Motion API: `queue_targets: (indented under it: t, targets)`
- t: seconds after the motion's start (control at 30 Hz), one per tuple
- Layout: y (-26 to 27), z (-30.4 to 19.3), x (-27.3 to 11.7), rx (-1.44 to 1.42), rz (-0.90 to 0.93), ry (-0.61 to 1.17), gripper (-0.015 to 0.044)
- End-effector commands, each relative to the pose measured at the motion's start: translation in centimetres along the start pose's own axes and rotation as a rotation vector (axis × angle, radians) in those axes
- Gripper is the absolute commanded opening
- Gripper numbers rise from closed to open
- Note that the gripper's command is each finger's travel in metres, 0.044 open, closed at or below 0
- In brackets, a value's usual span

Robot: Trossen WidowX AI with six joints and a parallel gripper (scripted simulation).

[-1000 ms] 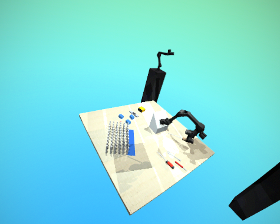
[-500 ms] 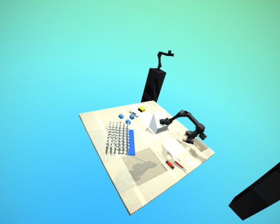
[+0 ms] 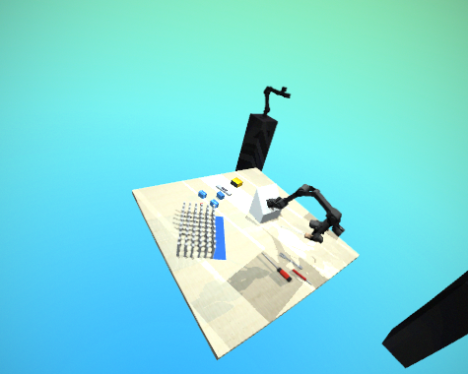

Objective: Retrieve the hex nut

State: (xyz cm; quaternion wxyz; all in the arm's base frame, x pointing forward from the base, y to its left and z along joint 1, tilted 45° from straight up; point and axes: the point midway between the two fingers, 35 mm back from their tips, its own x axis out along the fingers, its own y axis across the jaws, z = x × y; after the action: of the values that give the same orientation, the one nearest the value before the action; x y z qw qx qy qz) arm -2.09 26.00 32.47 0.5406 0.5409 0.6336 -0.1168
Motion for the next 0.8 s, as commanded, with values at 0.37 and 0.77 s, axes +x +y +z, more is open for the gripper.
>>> queue_targets:
  t: [0.37, 0.77]
  targets:
    - [-0.2, -0.6, 1.9, -0.007, -0.006, -0.009, 0.0]
    - [-0.2, -1.0, 3.2, -0.007, -0.006, -0.009, 0.0]
